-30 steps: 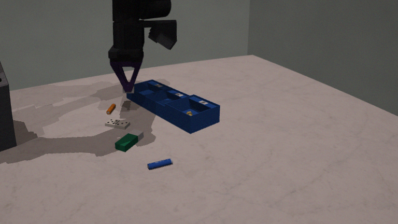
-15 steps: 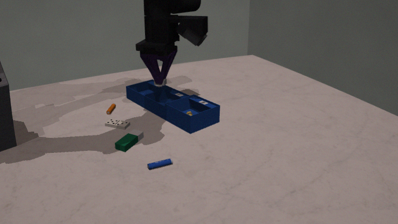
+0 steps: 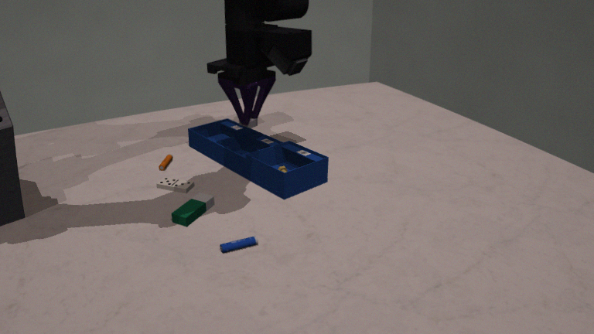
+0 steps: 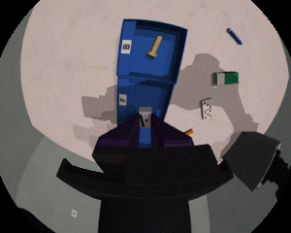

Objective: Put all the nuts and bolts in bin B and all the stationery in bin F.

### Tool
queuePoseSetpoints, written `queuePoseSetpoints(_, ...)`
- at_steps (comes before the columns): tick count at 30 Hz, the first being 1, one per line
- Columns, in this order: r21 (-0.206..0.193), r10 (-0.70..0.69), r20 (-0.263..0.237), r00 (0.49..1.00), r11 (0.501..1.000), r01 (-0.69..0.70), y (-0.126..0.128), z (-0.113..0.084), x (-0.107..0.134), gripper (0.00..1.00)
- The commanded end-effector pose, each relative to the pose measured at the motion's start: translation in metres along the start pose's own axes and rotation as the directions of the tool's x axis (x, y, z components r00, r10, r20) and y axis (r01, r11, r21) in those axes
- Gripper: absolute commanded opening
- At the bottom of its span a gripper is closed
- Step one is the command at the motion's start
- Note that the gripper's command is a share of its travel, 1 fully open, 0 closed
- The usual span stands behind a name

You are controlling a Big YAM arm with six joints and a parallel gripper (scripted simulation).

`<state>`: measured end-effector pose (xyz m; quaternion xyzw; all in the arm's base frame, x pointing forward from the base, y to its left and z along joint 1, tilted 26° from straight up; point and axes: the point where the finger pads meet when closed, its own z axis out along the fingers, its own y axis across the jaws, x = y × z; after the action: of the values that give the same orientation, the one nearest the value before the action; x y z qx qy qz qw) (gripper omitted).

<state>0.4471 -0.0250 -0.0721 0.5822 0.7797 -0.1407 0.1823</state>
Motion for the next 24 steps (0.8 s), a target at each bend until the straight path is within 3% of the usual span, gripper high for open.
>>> queuePoseSetpoints(1, 0.043, 0.129, -0.001, 0.992, 0.991, -0.129, -0.009, 0.005, 0.013, 0.09)
queuePoseSetpoints(5, 0.015, 0.145, 0.000, 0.989, 0.989, -0.145, 0.008, 0.000, 0.007, 0.09)
queuePoseSetpoints(24, 0.021, 0.151, 0.001, 0.989, 0.988, -0.151, 0.008, 0.006, 0.000, 0.09)
